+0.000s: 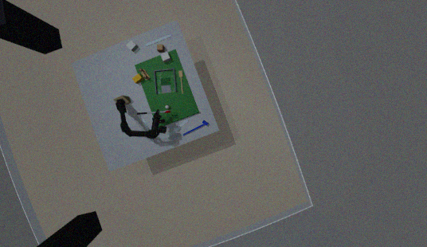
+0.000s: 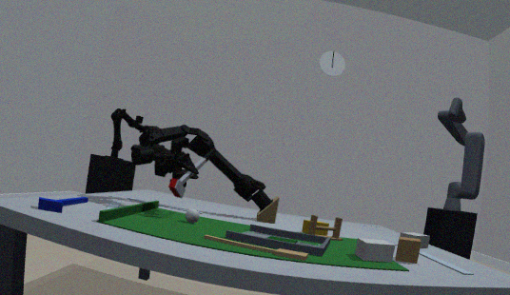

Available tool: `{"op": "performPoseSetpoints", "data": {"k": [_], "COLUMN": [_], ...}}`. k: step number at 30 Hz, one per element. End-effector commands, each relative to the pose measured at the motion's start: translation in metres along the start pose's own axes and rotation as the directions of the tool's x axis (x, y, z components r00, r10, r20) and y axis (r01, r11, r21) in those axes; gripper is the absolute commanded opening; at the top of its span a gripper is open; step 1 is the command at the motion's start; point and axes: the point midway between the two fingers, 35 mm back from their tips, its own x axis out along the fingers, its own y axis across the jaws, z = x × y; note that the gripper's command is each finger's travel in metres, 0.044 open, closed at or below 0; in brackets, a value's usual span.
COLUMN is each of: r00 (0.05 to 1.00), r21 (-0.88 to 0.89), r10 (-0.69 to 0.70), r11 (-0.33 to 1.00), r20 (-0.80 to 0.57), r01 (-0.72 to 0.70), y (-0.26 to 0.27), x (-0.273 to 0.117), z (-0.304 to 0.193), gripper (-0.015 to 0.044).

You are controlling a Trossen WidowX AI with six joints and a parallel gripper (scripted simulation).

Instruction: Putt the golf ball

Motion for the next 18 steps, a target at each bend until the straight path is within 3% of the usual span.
{"op": "performPoseSetpoints", "data": {"k": [1,18], "r00": [1.000,1.000], "r21": [0.005,0.004], "r10": [0.017,0.015], "r11": [1.000,1.000], "r20": [-0.001,0.000], "r01": [-0.017,-0.015], "y": [0.001,-0.037], "x": [-0.001,0.011], "z": [0.000,0.020], "gripper": [0.0000,0.0000]}}
